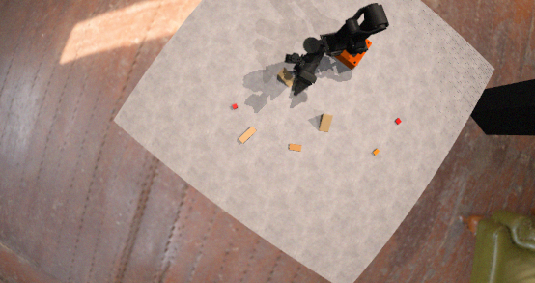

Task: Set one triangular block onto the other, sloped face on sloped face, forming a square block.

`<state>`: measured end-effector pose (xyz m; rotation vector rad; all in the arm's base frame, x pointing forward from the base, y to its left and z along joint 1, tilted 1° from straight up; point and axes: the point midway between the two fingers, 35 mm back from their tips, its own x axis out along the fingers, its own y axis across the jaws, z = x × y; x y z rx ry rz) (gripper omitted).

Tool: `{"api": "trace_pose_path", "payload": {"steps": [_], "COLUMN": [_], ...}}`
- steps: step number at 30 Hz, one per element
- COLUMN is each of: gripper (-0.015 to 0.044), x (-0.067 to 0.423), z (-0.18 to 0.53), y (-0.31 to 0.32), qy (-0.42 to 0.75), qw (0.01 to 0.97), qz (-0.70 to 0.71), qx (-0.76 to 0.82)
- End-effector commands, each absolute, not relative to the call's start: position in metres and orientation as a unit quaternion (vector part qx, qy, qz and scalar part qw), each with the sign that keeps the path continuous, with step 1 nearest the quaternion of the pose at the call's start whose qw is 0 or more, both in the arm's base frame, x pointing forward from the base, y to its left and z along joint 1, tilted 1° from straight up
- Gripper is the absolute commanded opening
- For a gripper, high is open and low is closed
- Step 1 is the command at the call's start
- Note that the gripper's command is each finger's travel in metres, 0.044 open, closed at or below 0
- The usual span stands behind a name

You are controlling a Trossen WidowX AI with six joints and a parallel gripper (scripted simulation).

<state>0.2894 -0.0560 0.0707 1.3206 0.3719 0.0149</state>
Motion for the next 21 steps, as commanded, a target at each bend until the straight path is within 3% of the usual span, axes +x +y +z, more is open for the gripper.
{"api": "trace_pose_path", "payload": {"steps": [1,9,17,21], "gripper": [0.0426,0.0440,0.0440,0.0440], "x": [0.290,0.336,0.360,0.354], "z": [0.070,0.051,0.031,0.033], "y": [-0.056,-0.030,0.039,0.064], "qy": [0.173,0.272,0.357,0.351], "qw": [0.772,0.644,0.382,0.315], "qz": [0.006,-0.075,-0.328,-0.422], "qx": [0.612,0.711,0.787,0.774]}}
